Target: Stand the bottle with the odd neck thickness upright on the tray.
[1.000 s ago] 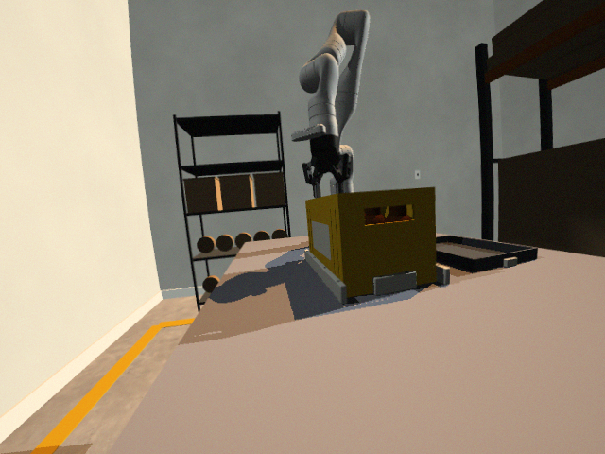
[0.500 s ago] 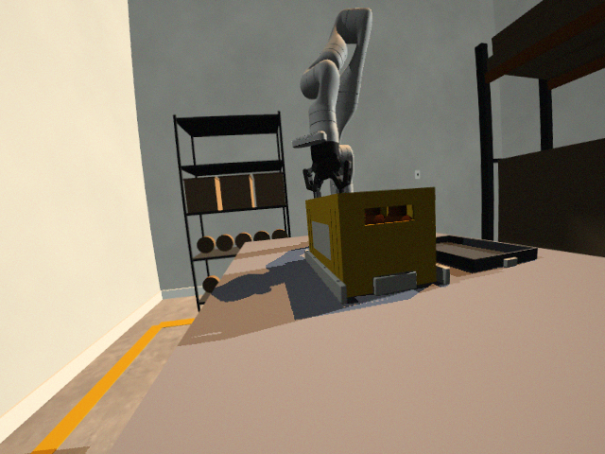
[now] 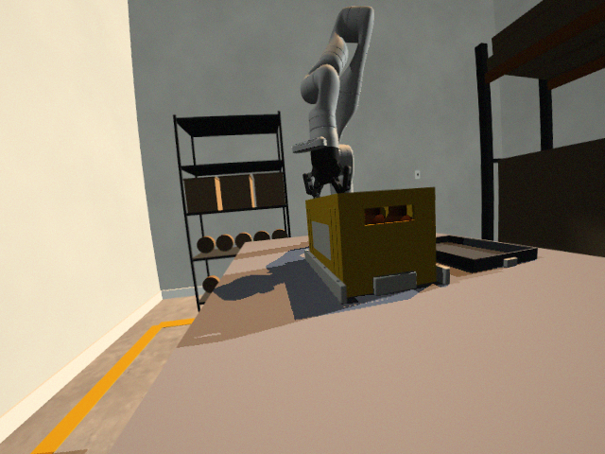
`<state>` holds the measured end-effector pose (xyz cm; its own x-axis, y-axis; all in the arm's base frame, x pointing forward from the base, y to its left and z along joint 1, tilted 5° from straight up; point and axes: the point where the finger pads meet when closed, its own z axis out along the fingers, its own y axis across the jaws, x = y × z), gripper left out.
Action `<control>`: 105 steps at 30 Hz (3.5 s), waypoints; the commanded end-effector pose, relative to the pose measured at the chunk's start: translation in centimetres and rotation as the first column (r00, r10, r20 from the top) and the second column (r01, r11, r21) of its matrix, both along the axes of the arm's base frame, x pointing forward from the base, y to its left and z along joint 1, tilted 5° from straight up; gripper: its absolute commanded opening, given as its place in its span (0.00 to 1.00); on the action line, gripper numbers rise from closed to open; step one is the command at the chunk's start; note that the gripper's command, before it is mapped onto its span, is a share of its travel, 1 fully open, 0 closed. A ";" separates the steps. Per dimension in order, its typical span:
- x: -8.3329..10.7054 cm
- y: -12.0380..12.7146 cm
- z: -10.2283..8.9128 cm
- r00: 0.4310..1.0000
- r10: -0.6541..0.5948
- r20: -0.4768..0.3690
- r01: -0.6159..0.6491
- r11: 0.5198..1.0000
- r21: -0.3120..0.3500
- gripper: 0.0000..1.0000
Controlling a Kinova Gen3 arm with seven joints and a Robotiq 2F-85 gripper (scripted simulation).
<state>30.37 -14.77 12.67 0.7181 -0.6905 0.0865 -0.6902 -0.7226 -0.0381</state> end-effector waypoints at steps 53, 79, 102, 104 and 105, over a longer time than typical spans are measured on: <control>-0.1 -0.1 -0.3 1.000 -0.004 -0.003 0.004 1.000 -0.001 0.00; -0.1 -0.1 -0.3 1.000 -0.004 -0.003 0.004 1.000 -0.001 0.00; -0.1 -0.1 -0.3 1.000 -0.004 -0.003 0.004 1.000 -0.001 0.00; -0.1 -0.1 -0.3 1.000 -0.004 -0.003 0.004 1.000 -0.001 0.00; -0.1 -0.1 -0.3 1.000 -0.004 -0.003 0.004 1.000 -0.001 0.00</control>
<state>30.27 -14.93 12.42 0.7153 -0.6937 0.0850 -0.6935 -0.7195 -0.0361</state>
